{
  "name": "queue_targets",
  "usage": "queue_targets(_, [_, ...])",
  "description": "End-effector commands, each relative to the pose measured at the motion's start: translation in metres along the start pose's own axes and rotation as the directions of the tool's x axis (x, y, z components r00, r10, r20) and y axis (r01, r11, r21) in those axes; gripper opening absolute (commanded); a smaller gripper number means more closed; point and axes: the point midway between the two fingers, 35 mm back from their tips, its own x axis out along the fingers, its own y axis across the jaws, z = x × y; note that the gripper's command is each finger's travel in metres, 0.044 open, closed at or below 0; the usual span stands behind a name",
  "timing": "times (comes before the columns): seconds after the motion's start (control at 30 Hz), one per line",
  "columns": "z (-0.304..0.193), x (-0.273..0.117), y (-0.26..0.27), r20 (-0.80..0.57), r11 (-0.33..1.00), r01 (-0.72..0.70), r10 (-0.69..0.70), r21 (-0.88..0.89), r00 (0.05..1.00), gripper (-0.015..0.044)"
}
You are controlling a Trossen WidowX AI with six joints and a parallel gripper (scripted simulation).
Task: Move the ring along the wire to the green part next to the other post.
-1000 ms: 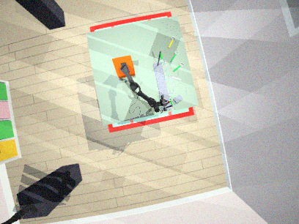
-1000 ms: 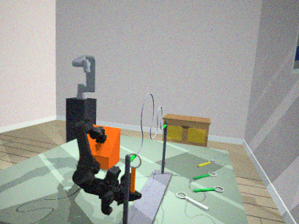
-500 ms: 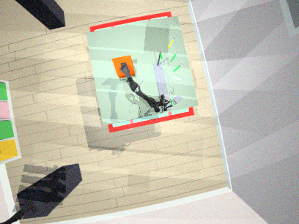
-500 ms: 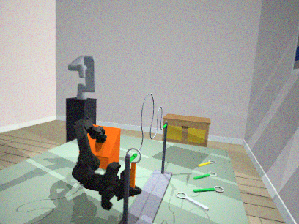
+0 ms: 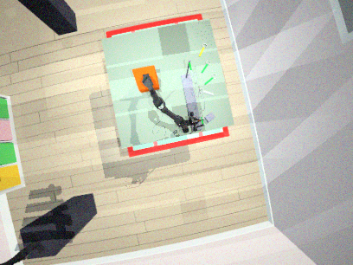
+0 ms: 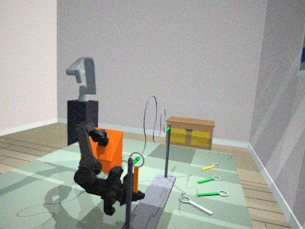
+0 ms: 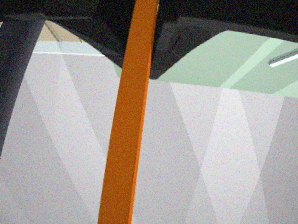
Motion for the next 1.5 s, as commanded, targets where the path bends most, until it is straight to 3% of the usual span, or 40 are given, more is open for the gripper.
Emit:
queue_targets(0.0, [0.000, 0.000, -0.001, -0.003, 1.000, 0.003, -0.003, -0.004, 1.000, -0.0150])
queue_targets(0.43, [0.000, -0.002, 0.000, -0.022, 1.000, 0.003, -0.003, -0.004, 1.000, -0.0150])
queue_targets(1.27, [0.014, -0.054, 0.028, -0.455, 1.000, -0.001, 0.010, 0.020, 0.890, -0.0150])
queue_targets(1.47, [0.017, -0.059, 0.037, -0.501, 0.999, -0.002, 0.026, 0.048, 0.865, -0.0150])
